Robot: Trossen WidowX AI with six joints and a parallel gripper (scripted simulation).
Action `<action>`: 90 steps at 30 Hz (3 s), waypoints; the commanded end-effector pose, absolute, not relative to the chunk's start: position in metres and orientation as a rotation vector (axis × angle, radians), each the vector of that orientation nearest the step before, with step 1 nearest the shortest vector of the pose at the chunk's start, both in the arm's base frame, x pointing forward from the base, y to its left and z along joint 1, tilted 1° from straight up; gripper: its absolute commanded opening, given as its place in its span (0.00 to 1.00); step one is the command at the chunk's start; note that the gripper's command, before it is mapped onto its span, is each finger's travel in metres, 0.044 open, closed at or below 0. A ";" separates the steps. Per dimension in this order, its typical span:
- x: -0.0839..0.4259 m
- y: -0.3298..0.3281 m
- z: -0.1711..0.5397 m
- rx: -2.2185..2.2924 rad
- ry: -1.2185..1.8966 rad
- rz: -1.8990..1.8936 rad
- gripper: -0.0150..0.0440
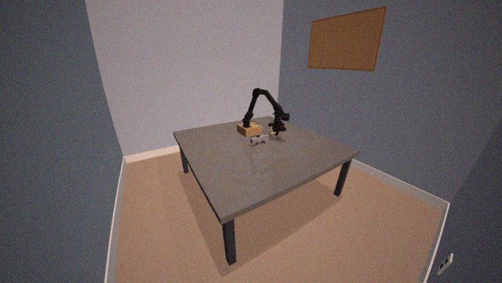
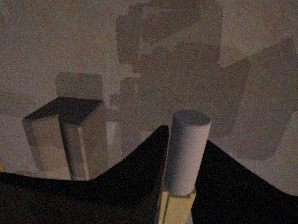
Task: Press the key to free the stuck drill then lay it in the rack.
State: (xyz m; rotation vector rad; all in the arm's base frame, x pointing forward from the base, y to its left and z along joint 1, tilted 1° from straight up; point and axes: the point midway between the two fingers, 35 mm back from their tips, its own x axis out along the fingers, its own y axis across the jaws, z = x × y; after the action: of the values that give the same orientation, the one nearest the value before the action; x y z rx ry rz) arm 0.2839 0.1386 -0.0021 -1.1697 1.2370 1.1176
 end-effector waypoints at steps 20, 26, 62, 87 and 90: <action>0.283 0.138 0.010 -1.167 1.235 1.115 0.25; 0.282 0.138 0.013 -1.167 1.235 1.115 0.25; 0.283 0.138 0.025 -1.167 1.235 1.115 0.25; 0.249 0.154 0.024 -1.165 1.236 1.118 0.25; 0.244 0.155 0.023 -1.164 1.236 1.118 0.25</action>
State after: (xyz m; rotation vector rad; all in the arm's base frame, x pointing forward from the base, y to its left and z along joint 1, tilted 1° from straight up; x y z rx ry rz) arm 0.2512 0.1545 0.0250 -1.1689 1.2292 1.1181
